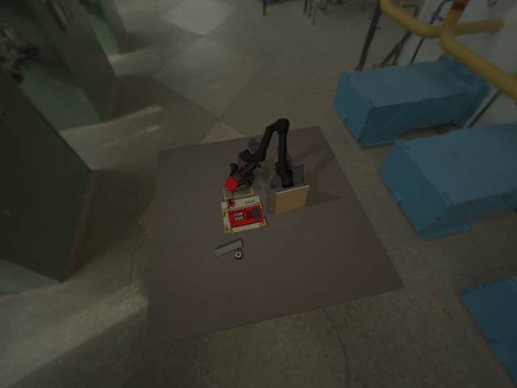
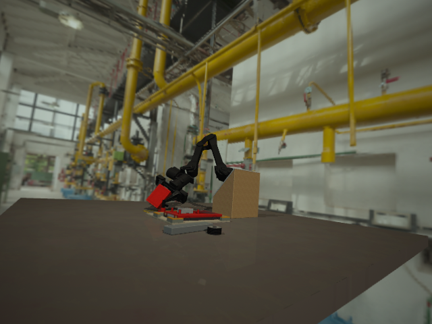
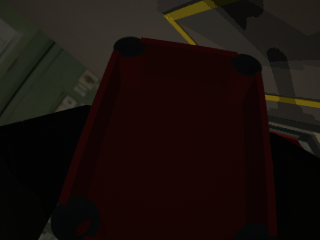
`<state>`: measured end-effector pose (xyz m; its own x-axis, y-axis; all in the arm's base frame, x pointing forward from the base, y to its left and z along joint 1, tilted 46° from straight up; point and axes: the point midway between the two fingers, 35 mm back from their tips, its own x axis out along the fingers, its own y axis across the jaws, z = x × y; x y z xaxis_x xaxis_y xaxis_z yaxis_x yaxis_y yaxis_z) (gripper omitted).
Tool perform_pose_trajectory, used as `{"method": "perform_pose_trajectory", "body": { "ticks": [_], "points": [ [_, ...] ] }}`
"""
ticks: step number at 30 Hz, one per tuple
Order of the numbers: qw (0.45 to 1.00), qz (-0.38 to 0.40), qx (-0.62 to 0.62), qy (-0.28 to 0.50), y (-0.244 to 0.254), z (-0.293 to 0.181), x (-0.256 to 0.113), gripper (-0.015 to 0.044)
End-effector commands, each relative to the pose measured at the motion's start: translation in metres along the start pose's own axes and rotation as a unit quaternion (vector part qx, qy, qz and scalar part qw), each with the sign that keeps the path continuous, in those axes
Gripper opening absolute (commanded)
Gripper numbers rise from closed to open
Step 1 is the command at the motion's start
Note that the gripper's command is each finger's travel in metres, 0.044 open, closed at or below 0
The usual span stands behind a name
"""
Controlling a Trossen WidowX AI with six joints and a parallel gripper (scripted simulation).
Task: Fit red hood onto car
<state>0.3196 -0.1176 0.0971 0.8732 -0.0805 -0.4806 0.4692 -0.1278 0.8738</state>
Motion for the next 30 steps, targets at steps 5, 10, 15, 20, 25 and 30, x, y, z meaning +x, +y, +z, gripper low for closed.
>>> {"method": "perform_pose_trajectory", "body": {
  "ticks": [5, 10, 15, 20, 25, 30],
  "points": [
    [0.989, -0.003, 0.147, 0.004, -0.012, 0.014, 0.004, 0.0],
    [0.986, -0.002, 0.166, 0.003, -0.014, 0.017, 0.004, 0.0],
    [0.989, 0.002, 0.147, 0.007, -0.008, 0.014, 0.004, 0.0053],
    [0.989, 0.002, 0.147, 0.007, -0.008, 0.014, 0.004, 0.0184],
    [0.989, 0.002, 0.147, 0.007, -0.008, 0.014, 0.004, 0.0315],
    [0.989, 0.002, 0.147, 0.007, -0.008, 0.014, 0.004, 0.044]
  ]
}}
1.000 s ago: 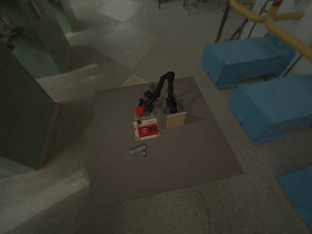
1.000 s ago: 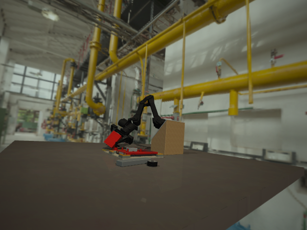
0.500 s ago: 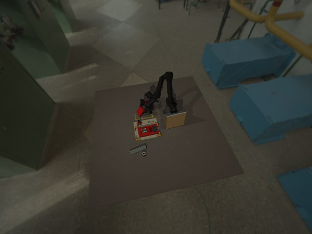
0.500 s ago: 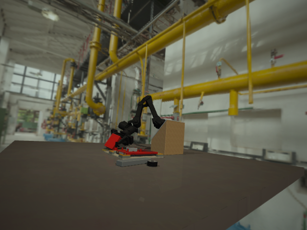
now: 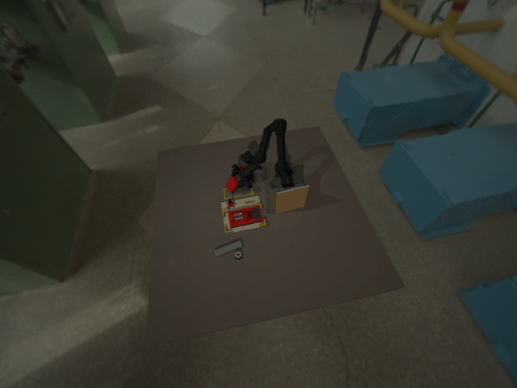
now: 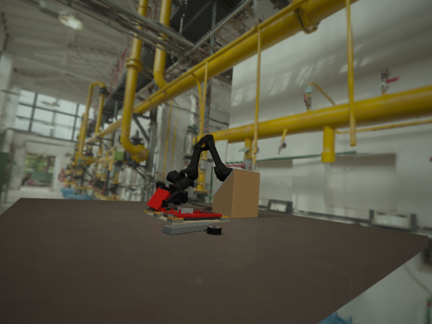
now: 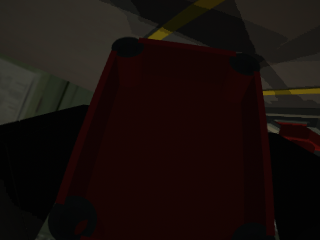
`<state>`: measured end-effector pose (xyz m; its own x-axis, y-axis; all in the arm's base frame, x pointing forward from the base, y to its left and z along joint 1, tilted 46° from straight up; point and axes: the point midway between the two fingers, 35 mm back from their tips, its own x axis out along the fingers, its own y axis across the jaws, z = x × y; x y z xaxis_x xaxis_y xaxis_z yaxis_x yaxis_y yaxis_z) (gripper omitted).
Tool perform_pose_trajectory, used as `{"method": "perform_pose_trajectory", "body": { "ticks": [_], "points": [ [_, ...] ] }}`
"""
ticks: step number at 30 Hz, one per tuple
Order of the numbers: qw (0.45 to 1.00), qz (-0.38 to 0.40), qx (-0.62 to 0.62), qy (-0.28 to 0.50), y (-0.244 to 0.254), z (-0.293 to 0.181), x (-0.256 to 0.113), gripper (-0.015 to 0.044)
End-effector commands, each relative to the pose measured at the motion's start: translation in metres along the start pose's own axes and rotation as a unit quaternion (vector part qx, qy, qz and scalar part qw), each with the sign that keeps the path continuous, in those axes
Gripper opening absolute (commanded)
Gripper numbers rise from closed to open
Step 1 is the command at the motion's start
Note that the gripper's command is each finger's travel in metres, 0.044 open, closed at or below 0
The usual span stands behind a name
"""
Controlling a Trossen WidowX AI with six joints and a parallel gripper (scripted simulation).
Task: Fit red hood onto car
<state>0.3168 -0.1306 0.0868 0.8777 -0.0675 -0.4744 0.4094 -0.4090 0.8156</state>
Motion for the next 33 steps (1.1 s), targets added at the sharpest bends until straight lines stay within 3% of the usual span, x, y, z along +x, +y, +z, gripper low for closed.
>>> {"method": "perform_pose_trajectory", "body": {
  "ticks": [1, 9, 24, 25, 33],
  "points": [
    [1.0, 0.0, 0.0, 0.0, 0.0, 0.0, 0.0, 0.044],
    [1.0, 0.0, 0.016, -0.001, 0.007, -0.003, -0.014, 0.044],
    [0.993, -0.003, 0.115, -0.005, 0.014, -0.031, -0.111, 0.044],
    [0.996, -0.008, 0.092, -0.008, 0.013, -0.02, -0.086, 0.044],
    [0.996, -0.008, 0.092, -0.008, 0.013, -0.02, -0.086, 0.044]
  ]
}}
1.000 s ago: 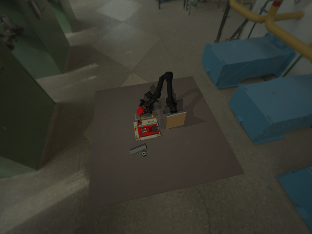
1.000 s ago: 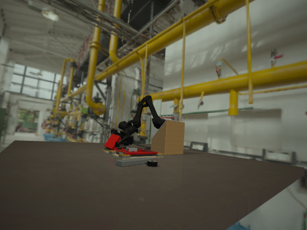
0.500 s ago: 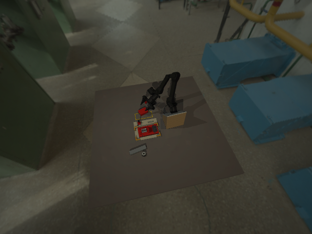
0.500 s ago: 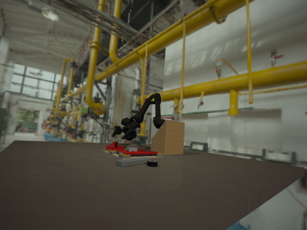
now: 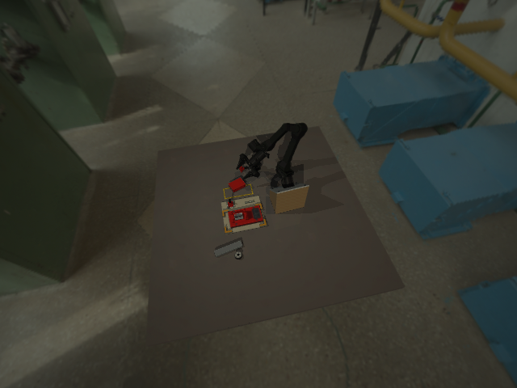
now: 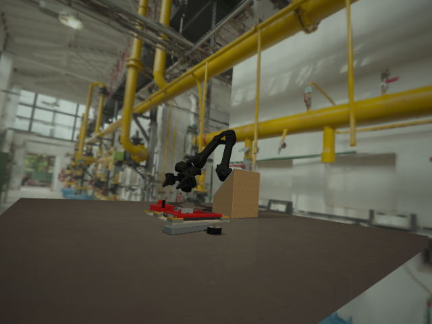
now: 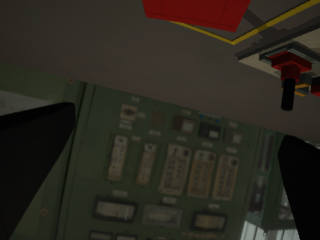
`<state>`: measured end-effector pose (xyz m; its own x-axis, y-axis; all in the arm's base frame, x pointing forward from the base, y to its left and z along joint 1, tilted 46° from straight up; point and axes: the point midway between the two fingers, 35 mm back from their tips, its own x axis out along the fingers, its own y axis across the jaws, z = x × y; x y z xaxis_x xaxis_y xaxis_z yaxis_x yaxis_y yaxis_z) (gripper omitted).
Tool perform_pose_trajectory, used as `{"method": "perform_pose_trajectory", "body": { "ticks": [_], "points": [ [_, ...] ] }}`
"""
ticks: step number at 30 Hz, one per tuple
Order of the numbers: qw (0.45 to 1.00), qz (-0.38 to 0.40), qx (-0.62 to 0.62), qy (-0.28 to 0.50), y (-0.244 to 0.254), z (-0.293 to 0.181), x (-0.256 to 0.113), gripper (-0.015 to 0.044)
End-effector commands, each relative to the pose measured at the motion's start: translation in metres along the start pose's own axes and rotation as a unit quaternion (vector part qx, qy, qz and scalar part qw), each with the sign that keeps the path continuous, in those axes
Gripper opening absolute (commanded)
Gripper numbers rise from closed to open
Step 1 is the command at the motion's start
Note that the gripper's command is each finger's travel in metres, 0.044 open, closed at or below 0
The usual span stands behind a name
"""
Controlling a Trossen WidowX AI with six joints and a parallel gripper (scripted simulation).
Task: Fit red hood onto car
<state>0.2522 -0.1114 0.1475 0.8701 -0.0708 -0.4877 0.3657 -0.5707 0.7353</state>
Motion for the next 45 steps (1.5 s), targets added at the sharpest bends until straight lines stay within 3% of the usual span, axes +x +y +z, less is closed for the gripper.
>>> {"method": "perform_pose_trajectory", "body": {
  "ticks": [1, 3, 9, 15, 21, 27, 34, 36, 45],
  "points": [
    [1.0, -0.002, -0.001, -0.003, -0.002, 0.002, 0.001, 0.044],
    [1.0, -0.002, -0.001, -0.003, -0.002, 0.002, 0.001, 0.044],
    [1.0, -0.002, -0.001, -0.003, -0.002, 0.002, 0.001, 0.0282],
    [0.981, -0.062, -0.175, -0.06, -0.003, 0.007, 0.015, 0.044],
    [0.887, -0.167, -0.417, -0.106, -0.007, 0.012, 0.03, 0.044],
    [0.708, -0.282, -0.639, -0.108, -0.008, 0.012, 0.041, 0.044],
    [0.399, -0.401, -0.823, -0.055, -0.008, 0.001, 0.051, 0.044],
    [0.307, -0.428, -0.849, -0.04, -0.006, -0.004, 0.053, 0.044],
    [0.02, -0.488, -0.872, 0.027, 0.004, -0.017, 0.058, 0.044]
  ]
}}
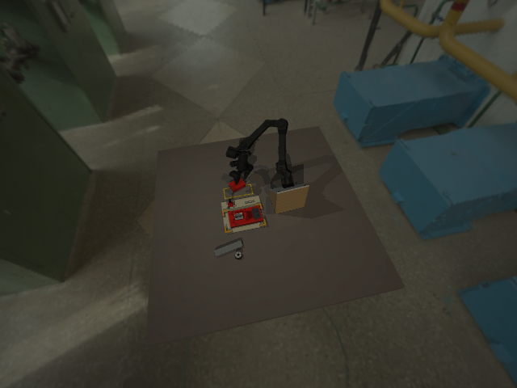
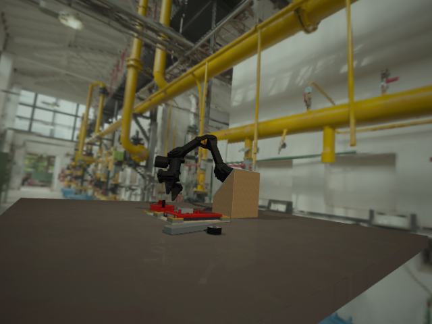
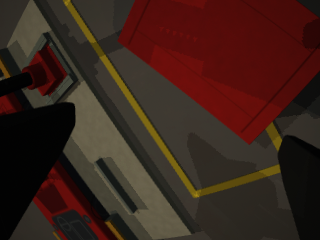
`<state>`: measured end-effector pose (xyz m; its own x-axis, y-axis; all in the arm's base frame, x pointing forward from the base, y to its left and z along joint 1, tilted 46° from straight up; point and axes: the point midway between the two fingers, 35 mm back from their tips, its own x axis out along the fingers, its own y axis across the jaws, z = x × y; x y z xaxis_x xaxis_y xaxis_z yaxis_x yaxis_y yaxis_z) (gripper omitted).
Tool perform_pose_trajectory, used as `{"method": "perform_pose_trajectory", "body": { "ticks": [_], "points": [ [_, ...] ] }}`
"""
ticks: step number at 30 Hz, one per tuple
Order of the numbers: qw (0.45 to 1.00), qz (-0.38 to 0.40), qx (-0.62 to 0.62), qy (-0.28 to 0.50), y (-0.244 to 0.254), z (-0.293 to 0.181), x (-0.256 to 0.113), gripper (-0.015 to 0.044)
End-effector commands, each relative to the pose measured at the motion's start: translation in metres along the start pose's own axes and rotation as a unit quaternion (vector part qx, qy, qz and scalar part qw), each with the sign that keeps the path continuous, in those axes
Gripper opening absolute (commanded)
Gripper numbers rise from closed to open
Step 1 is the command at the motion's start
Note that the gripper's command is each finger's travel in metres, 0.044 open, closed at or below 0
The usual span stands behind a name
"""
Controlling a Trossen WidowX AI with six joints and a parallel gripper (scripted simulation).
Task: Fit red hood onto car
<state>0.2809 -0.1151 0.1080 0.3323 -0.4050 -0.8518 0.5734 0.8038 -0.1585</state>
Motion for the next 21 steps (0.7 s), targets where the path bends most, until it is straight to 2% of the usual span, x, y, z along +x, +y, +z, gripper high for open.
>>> {"method": "perform_pose_trajectory", "body": {
  "ticks": [1, 21],
  "points": [
    [0.824, -0.177, -0.533, 0.073, 0.0223, 0.0287, -0.0144, 0.044],
    [0.821, -0.178, -0.537, 0.074, 0.0225, 0.0289, -0.0146, 0.044]
  ]
}}
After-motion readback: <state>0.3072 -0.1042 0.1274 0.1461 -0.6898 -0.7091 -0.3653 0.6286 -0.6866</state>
